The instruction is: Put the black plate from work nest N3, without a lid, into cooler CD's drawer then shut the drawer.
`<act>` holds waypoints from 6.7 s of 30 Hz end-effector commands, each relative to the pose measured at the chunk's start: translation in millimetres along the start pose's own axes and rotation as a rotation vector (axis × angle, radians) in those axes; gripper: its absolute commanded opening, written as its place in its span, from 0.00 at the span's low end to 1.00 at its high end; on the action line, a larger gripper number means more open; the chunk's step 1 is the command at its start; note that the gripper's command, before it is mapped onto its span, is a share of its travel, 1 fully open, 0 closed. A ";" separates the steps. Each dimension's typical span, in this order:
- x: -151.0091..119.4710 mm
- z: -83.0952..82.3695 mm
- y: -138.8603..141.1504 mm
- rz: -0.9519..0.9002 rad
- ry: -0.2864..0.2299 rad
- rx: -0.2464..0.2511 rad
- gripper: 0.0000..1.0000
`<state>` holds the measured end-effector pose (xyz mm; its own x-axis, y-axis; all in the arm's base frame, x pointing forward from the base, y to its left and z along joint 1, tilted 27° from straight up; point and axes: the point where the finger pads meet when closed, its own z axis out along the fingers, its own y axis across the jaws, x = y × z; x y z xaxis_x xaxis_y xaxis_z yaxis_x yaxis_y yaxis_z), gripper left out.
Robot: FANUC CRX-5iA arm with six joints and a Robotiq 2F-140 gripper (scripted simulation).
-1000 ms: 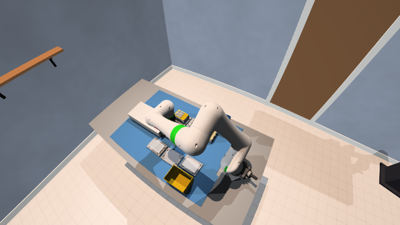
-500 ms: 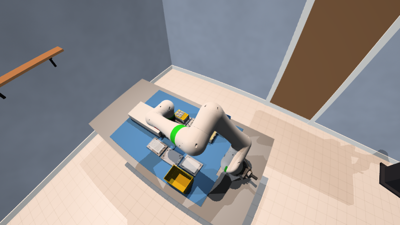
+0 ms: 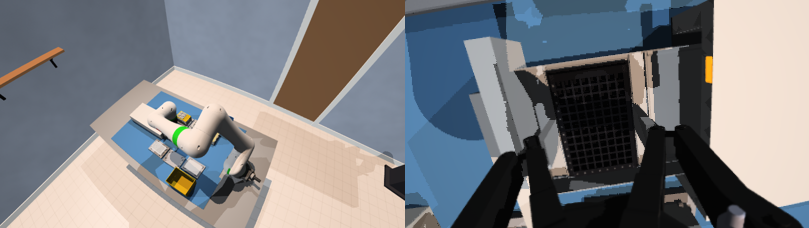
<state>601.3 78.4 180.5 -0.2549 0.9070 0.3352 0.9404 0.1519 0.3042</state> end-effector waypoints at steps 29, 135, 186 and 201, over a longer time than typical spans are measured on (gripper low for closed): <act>0.1 0.6 -0.4 0.001 0.001 0.001 0.00; 0.1 -48.7 -0.4 0.001 0.001 0.001 0.66; 0.1 -108.7 -0.3 0.001 0.001 0.001 0.66; 0.1 -124.6 -0.3 0.001 0.001 0.001 0.66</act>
<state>572.9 29.8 291.1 -0.2547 0.9068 0.3358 0.9409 0.1522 0.3027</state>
